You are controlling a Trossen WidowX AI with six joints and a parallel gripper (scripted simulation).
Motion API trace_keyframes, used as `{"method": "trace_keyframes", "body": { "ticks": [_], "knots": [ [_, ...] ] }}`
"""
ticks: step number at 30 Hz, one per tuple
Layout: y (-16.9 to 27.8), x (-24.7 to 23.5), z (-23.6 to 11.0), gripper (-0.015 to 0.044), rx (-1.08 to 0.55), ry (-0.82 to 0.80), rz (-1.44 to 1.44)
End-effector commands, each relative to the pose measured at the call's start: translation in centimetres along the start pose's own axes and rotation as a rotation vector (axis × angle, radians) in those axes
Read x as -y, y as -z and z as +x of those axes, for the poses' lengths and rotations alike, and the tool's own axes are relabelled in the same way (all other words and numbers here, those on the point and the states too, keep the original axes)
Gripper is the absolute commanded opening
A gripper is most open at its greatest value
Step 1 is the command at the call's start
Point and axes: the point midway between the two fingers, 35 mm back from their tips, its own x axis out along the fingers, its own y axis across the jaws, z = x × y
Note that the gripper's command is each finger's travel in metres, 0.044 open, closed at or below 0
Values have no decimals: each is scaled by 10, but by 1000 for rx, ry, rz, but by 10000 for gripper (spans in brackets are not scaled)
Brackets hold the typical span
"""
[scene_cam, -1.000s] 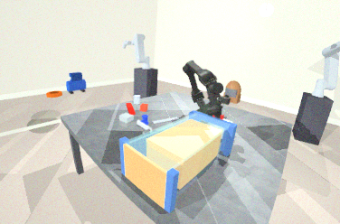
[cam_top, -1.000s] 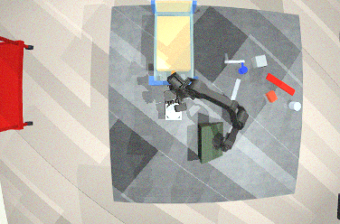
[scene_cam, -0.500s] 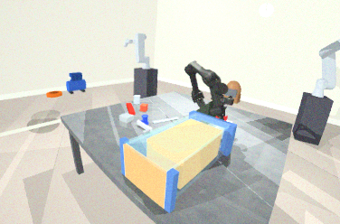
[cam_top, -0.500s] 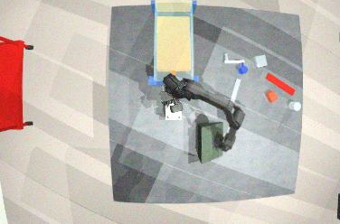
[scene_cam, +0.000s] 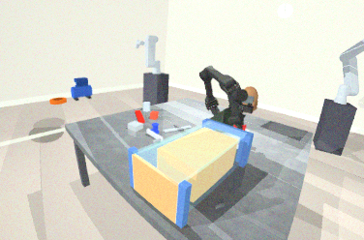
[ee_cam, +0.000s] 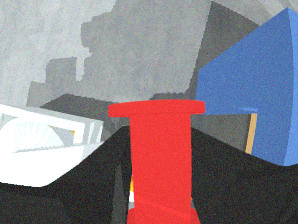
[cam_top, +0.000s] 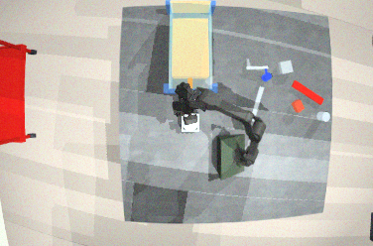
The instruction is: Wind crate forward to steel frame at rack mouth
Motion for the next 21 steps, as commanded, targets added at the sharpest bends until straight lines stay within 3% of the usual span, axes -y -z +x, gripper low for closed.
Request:
{"method": "trace_keyframes", "body": {
  "ticks": [1, 21],
  "knots": [
    [-18, -6, 8, 0, 21, -4, -10],
    [-38, -18, 17, 0, 23, -5, -10]
  ]
}}
